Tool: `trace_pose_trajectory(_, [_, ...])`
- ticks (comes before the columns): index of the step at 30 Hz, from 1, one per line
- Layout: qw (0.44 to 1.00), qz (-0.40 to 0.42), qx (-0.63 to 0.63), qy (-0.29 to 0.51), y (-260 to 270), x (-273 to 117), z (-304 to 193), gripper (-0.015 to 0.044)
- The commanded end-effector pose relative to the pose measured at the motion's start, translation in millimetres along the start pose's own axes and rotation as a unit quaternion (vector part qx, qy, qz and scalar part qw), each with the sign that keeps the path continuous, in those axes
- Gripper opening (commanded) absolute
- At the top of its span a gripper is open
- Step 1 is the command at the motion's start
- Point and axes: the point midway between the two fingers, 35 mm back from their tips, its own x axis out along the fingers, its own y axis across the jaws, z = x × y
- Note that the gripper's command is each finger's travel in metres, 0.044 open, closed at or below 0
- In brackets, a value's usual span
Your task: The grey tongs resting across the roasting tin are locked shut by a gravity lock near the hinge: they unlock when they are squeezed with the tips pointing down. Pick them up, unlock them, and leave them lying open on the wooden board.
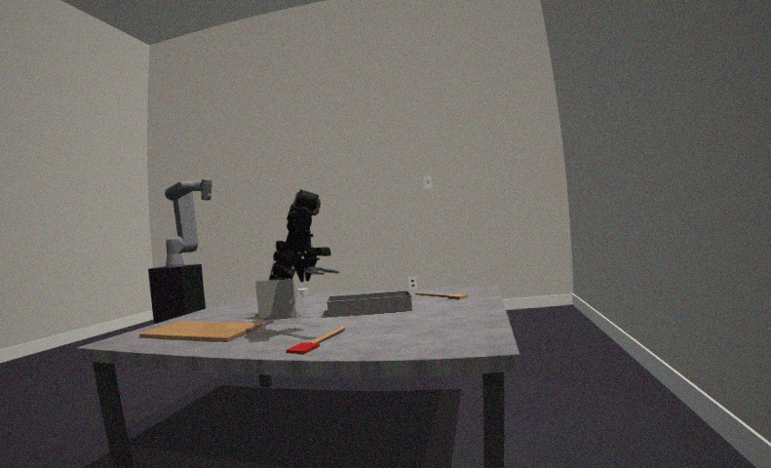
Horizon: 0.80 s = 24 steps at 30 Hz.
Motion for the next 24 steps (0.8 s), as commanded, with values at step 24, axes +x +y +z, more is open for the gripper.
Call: trace_pose_trajectory(24, [0.992, 0.026, -0.125, 0.013, 158.4, -33.5, 128.6, -0.0150])
